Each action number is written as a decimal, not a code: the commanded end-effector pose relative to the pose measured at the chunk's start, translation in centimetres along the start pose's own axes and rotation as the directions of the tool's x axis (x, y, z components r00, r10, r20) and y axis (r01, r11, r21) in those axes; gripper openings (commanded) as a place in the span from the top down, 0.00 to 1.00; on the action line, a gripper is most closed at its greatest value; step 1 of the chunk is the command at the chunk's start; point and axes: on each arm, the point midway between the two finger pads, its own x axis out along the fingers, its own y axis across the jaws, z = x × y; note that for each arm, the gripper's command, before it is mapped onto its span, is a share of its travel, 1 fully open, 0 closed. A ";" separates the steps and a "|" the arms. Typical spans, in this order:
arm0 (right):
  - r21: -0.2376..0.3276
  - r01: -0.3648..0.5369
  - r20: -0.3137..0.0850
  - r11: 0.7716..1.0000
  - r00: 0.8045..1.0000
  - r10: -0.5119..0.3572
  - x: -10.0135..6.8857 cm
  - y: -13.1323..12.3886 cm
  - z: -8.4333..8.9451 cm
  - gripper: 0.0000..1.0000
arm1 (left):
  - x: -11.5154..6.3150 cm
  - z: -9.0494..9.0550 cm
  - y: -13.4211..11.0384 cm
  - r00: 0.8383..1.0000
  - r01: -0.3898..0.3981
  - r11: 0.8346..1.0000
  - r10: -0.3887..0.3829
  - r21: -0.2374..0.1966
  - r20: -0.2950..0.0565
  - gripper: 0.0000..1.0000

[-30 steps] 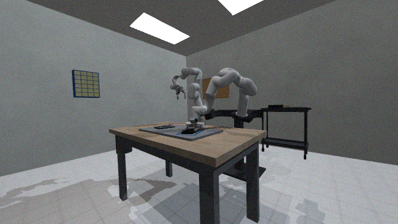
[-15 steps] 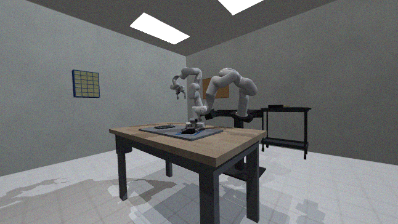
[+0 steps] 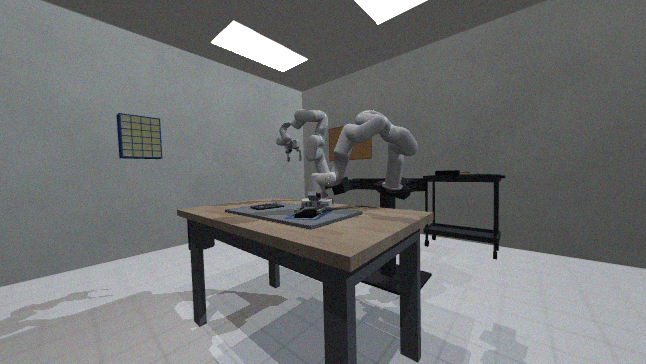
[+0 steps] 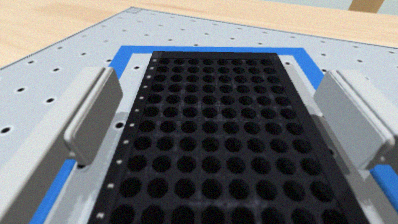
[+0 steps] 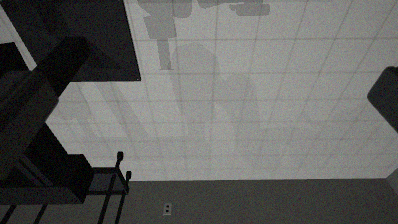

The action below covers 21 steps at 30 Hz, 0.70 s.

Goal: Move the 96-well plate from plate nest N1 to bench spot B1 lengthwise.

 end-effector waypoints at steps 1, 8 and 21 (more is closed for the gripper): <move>0.000 0.003 0.000 1.000 1.000 -0.003 -0.1 -0.1 0.0 0.00 | 0.1 0.1 -0.1 1.000 0.000 1.000 0.000 -0.002 0.002 0.63; 0.000 0.003 0.000 1.000 1.000 -0.003 -0.1 -0.1 0.0 0.00 | 0.1 0.4 -0.1 1.000 0.000 1.000 0.000 -0.002 0.002 0.63; 0.000 0.003 0.000 1.000 1.000 -0.003 -0.1 -0.1 0.0 0.00 | 0.1 3.3 -0.1 1.000 0.000 1.000 0.000 -0.002 0.002 0.63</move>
